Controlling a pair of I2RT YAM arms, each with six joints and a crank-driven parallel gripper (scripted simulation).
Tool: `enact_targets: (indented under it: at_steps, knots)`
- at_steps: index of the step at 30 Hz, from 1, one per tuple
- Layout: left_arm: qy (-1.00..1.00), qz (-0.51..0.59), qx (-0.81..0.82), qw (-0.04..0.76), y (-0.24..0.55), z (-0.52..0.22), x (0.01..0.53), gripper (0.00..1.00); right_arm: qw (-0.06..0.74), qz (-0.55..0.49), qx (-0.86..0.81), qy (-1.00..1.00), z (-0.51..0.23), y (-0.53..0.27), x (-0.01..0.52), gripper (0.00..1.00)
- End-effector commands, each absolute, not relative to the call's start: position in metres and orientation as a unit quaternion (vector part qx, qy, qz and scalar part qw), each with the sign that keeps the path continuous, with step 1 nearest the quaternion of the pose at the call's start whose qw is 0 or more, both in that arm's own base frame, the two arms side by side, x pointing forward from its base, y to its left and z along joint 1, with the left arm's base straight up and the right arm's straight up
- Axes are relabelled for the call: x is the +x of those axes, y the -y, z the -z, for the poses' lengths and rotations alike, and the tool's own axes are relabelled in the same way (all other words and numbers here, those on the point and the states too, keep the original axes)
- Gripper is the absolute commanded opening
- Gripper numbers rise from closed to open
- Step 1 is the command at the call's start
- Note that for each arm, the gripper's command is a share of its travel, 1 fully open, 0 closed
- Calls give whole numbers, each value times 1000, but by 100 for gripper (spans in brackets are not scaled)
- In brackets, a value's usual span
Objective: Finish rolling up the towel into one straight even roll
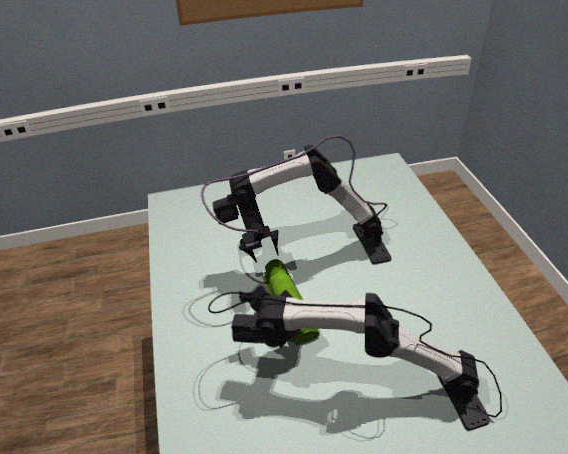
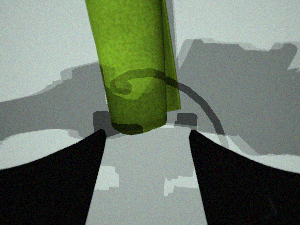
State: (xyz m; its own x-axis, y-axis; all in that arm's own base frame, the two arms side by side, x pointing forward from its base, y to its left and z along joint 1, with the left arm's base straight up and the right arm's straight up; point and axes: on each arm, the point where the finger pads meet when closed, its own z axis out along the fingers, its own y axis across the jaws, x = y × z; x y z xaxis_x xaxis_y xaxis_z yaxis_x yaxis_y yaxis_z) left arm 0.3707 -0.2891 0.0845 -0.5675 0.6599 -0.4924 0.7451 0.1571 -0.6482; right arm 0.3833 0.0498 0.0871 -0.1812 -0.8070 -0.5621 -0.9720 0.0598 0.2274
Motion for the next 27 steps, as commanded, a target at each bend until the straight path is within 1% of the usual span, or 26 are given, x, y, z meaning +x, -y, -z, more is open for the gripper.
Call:
enact_targets:
  at_steps: [1, 8, 10, 18, 23, 27]
  knots:
    - [-736, 465, 491, -22, 286, -94, 366, 85, 60, -366, -642, -671, -103, -48, 382, 76]
    - [-736, 465, 491, -22, 286, -94, 366, 85, 128, -323, -665, -661, -100, -63, 372, 61]
    - [-736, 465, 491, -22, 286, -94, 366, 85, 128, -323, -665, -661, -100, -63, 372, 61]
    - [-736, 465, 491, -22, 286, -94, 366, 85, 212, -266, -686, -643, -97, -81, 360, 43]
    - [-736, 465, 491, -22, 286, -94, 366, 85, 232, -251, -690, -637, -97, -86, 357, 32]
    - [-736, 465, 491, -22, 286, -94, 366, 85, 232, -251, -690, -637, -96, -86, 357, 32]
